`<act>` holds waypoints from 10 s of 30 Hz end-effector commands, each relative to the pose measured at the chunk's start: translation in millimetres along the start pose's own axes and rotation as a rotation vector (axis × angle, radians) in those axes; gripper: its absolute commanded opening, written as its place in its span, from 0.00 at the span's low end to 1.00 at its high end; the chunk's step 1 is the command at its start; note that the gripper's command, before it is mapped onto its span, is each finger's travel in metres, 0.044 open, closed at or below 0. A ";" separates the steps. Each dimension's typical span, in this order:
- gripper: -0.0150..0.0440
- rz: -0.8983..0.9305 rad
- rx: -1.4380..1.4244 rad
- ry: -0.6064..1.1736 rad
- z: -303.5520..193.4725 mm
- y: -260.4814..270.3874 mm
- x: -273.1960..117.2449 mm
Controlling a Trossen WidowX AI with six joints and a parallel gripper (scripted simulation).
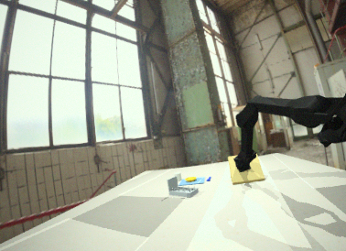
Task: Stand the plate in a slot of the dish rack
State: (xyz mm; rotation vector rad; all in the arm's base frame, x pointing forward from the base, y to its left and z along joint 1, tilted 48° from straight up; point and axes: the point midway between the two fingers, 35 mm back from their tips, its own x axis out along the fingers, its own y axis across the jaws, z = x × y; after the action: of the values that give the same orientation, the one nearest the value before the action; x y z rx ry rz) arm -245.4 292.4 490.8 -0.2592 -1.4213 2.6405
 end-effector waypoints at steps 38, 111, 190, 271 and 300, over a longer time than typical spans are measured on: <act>0.93 -0.637 0.550 0.863 -201.5 -5.6 -322.4; 0.93 -2.113 2.233 0.648 21.7 591.7 -628.2; 0.92 -2.324 2.347 0.137 -100.0 682.3 -559.3; 0.25 -2.888 2.450 -1.505 26.7 496.7 -558.4; 0.25 -2.445 1.675 -3.388 -7.5 393.9 -495.1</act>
State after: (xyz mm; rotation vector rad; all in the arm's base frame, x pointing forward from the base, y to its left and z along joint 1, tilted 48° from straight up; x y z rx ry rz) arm 229.8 -19.8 198.3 -2.6243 -1.6241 1.2814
